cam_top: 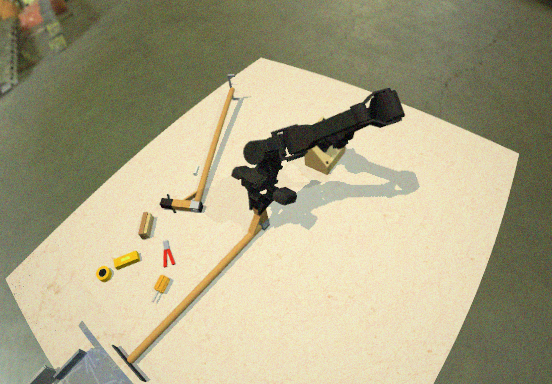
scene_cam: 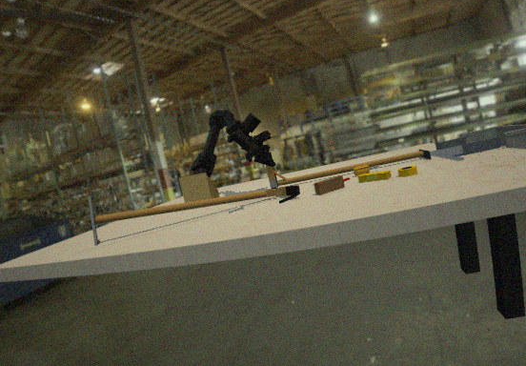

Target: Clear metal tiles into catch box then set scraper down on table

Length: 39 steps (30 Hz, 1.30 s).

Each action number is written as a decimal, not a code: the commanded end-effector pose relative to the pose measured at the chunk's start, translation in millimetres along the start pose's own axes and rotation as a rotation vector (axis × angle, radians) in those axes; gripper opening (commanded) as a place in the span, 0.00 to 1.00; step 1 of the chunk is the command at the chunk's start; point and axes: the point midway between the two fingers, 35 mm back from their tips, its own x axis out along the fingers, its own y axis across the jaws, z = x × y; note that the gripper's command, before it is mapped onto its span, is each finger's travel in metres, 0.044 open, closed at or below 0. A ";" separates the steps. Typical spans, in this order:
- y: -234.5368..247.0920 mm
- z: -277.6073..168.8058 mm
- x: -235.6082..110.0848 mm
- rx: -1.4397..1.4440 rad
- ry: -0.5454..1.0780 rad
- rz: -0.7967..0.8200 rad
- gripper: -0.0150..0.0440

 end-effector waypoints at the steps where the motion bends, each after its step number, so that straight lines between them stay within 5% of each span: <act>1: -0.2 0.3 -0.2 0.000 -0.001 0.000 0.25; 29: -5.9 -1.5 -2.0 -0.007 -0.001 0.000 0.25; 39: -2.7 -2.9 -1.5 0.000 0.006 0.004 0.70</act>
